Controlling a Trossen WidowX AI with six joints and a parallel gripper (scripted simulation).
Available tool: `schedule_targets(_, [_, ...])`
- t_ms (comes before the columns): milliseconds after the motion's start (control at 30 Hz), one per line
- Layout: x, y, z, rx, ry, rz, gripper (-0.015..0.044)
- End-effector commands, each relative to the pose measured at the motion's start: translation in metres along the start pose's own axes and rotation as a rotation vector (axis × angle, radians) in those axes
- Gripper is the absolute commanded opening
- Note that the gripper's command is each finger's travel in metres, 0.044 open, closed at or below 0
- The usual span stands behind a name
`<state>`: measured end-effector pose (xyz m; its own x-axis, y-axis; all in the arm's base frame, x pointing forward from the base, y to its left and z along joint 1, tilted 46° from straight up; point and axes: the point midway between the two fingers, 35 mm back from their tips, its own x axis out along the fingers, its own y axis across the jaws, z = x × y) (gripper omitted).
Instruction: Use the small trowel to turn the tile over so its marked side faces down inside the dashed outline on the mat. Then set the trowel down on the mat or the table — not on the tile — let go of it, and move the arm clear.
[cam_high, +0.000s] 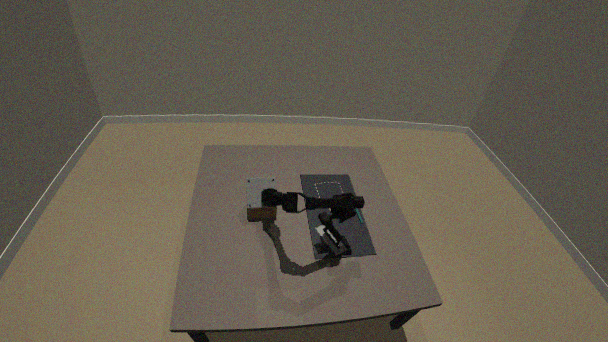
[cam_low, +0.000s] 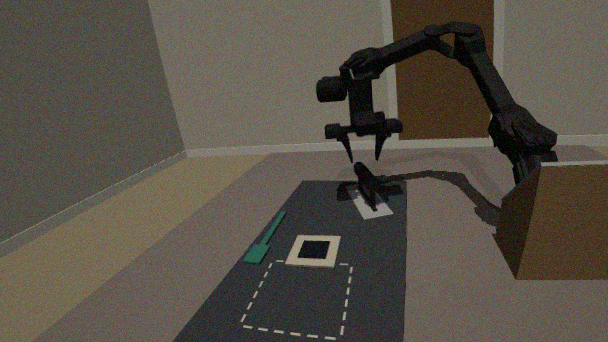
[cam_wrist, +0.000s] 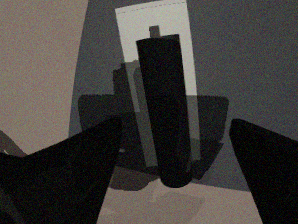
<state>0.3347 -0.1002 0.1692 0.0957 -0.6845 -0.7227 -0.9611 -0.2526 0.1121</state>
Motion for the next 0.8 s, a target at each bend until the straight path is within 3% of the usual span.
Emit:
schedule_targets(0, [0.0, 0.002, 0.001, 0.062, -0.017, -0.016, 0.03])
schedule_targets(767, [0.011, 0.009, 0.008, 0.619, -0.189, -0.103, 0.03])
